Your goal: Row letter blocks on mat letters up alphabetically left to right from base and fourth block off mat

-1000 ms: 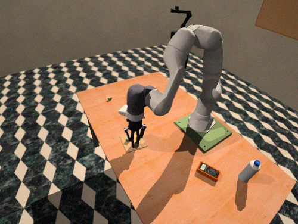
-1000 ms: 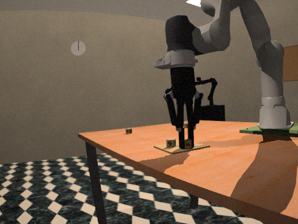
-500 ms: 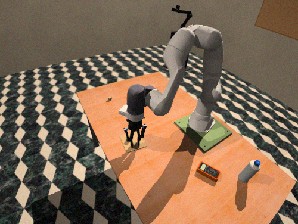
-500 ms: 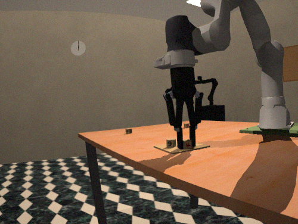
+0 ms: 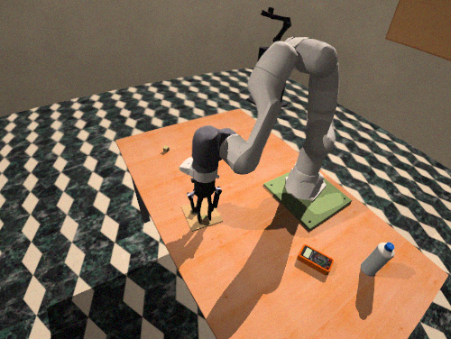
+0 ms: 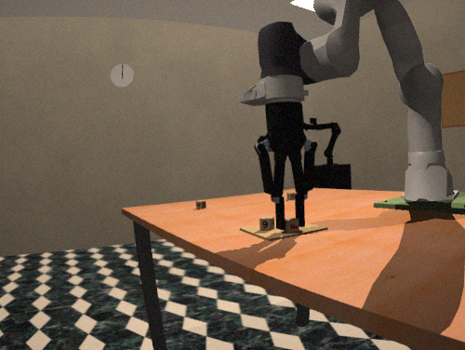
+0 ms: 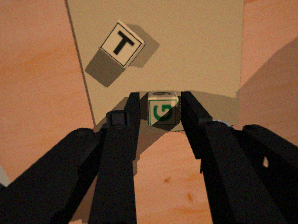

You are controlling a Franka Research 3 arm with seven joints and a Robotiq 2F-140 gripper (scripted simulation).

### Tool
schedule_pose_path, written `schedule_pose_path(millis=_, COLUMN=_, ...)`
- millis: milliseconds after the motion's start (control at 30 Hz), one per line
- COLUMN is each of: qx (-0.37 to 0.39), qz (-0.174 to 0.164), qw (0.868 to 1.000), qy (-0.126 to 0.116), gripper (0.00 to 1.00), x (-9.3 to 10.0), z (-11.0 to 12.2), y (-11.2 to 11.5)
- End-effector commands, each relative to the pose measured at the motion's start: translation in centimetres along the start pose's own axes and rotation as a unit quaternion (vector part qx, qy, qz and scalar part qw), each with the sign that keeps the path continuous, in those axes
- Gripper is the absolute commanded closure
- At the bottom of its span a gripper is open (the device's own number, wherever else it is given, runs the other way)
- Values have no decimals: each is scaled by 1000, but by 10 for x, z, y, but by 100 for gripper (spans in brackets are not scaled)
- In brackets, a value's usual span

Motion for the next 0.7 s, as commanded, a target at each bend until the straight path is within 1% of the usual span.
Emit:
schedule_pose_path(millis=0, qx=2, qz=0, qw=1000, qy=1, gripper=68, x=11, z=0, y=0)
schedule_pose_path(millis=33, qx=2, qz=0, qw=1000, qy=1, gripper=68, x=16, z=0, y=0)
schedule_pose_path(millis=100, qx=2, qz=0, qw=1000, qy=1, gripper=68, x=16, z=0, y=0)
schedule_pose_path(millis=333, qx=2, qz=0, qw=1000, qy=1, gripper=68, x=53, z=0, y=0)
schedule_pose_path(millis=467, qx=2, qz=0, qw=1000, qy=1, gripper=68, x=71, z=0, y=0)
schedule_pose_path(millis=600, qx=2, qz=0, qw=1000, qy=1, gripper=68, x=81, z=0, y=0)
schedule_pose_path(millis=667, qx=2, qz=0, qw=1000, qy=1, gripper=68, x=81, z=0, y=0)
Point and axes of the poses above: the point where the finger pads meet when closed, its own x axis back along the fingers, its own z axis across the jaws, y = z × x, the point moved 8 cm from there along x, back along the fingers, and after that the axes turned 8 degrees about x, right-handed, at the moved point
